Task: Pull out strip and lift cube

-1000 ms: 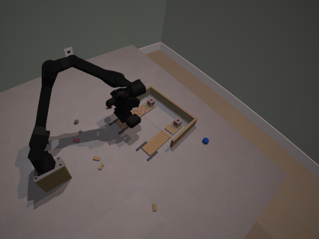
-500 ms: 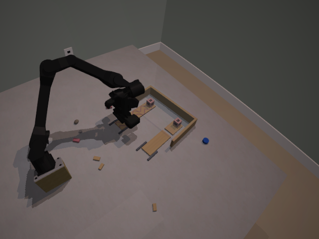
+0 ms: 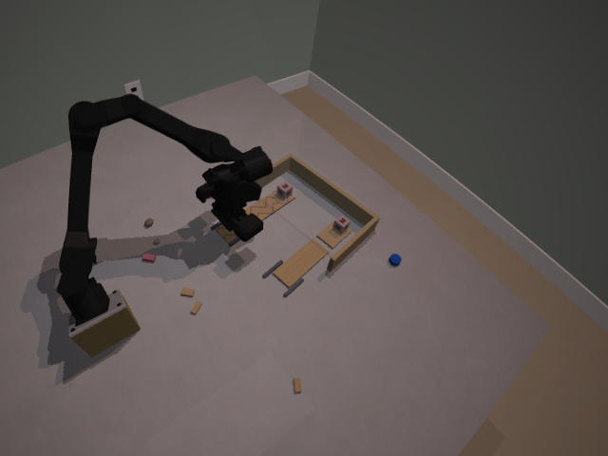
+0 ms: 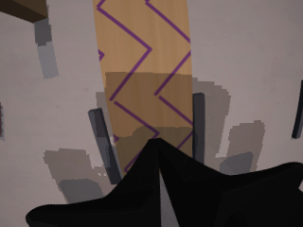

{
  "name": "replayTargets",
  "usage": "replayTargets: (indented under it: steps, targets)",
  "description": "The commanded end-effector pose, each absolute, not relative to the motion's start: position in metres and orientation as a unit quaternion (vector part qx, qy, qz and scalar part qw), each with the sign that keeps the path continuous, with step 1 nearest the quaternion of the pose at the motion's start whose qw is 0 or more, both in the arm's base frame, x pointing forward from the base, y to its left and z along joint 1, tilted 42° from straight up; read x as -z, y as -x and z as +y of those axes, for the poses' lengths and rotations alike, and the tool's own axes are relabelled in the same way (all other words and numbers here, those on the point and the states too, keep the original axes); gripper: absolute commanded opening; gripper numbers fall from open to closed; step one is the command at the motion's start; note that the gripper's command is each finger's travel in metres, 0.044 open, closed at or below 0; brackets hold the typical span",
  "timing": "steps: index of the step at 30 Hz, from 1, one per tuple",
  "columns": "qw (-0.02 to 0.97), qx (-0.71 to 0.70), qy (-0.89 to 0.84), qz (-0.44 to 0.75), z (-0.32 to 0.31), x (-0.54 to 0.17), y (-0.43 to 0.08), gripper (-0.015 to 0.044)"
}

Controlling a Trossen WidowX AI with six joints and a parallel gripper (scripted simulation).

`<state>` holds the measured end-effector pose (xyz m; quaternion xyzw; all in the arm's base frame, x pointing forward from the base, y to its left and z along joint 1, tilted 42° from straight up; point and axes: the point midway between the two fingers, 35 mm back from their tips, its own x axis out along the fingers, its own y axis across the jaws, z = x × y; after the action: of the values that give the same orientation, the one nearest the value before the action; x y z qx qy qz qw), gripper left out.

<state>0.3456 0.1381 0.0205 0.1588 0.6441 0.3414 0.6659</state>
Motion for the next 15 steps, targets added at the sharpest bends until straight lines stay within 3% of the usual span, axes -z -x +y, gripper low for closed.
replayTargets:
  steps: [1,15]
  targets:
    - [0.659,-0.343,-0.159,0.65,0.138,-0.015,-0.334,0.0]
    - [0.659,-0.343,-0.159,0.651,0.133,-0.012,-0.314,0.0]
